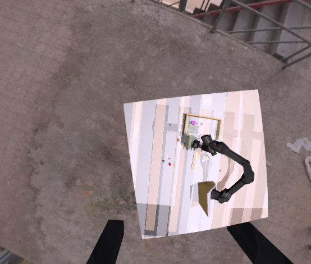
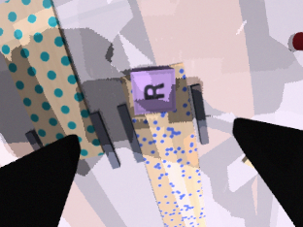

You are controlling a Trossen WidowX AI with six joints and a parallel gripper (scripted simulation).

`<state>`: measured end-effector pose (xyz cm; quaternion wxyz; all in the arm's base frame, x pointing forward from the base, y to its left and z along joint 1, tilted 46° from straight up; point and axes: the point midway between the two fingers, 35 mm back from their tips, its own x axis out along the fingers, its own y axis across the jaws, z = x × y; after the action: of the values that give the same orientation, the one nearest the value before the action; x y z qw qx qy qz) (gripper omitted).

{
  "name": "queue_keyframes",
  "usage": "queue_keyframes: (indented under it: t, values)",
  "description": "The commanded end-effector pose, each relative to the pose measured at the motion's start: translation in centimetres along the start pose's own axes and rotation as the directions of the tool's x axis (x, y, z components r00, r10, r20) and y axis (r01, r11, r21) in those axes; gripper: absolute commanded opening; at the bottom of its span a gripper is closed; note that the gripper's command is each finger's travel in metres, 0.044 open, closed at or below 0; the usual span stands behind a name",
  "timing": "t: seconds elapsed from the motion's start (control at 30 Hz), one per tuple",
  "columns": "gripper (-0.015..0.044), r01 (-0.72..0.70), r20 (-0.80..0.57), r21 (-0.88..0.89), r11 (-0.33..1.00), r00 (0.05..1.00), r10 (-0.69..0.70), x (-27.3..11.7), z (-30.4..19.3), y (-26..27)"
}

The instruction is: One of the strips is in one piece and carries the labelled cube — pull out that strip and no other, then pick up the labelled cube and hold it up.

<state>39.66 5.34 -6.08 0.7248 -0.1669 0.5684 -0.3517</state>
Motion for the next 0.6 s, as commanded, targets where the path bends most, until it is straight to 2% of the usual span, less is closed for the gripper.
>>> queue_keyframes:
  t: [0.0, 0.03, 0.27, 0.57]
  values:
    - [0.044, 0.006, -0.001, -0.004, 1.0, 1.0, -0.006, 0.1, 1.4, -0.1]
    - [0.044, 0.006, -0.001, -0.003, 1.0, 1.0, -0.006, 0.1, 1.6, -0.1]
    - [0.0256, 0.006, -0.001, -0.004, 1.0, 1.0, -0.006, 1.0, 1.6, -0.1]
    - [0.025, 0.006, 0.0, -0.004, 1.0, 1.0, -0.006, 2.5, 1.7, -0.1]
